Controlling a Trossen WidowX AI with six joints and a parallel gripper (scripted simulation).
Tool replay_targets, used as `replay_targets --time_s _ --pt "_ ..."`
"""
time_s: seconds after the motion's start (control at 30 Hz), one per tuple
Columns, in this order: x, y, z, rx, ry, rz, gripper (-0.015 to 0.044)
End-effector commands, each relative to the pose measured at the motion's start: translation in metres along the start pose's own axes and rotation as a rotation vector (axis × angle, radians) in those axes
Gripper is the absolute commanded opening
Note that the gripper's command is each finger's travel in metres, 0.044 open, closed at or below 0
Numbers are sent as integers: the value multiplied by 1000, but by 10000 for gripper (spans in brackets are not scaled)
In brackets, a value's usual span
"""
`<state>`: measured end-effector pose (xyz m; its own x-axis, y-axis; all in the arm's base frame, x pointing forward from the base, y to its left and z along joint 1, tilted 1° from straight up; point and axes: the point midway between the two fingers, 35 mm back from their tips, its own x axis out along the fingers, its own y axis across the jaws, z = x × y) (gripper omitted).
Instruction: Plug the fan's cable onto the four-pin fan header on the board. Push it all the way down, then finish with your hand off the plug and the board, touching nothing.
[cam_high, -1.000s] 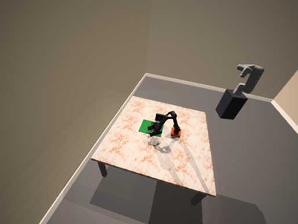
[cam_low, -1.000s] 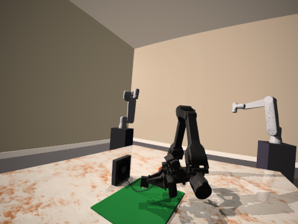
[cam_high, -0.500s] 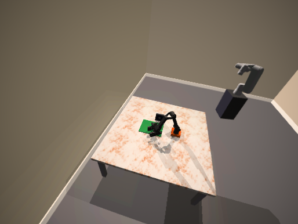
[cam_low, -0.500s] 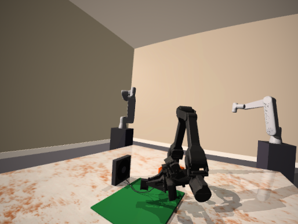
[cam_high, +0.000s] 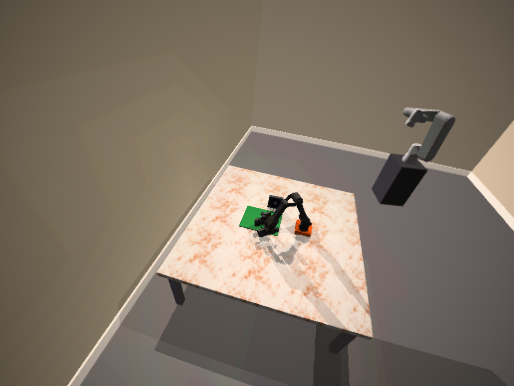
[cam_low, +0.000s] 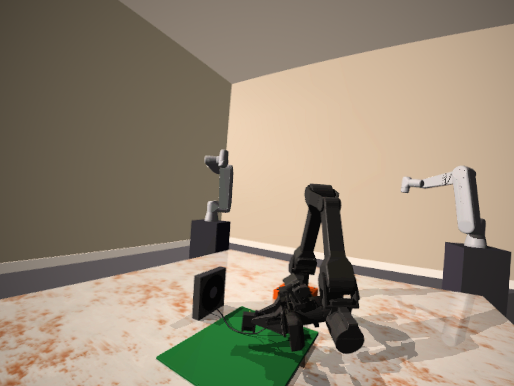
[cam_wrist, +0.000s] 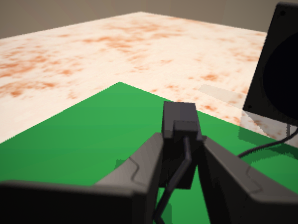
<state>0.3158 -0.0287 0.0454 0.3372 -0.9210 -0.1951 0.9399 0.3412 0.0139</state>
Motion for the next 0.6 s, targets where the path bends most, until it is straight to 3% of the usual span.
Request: replay_targets --time_s 0.0,0.57 --pt "1 -1 -5 -2 2 -2 0" --pt "3 -1 -16 -2 2 -2 0"
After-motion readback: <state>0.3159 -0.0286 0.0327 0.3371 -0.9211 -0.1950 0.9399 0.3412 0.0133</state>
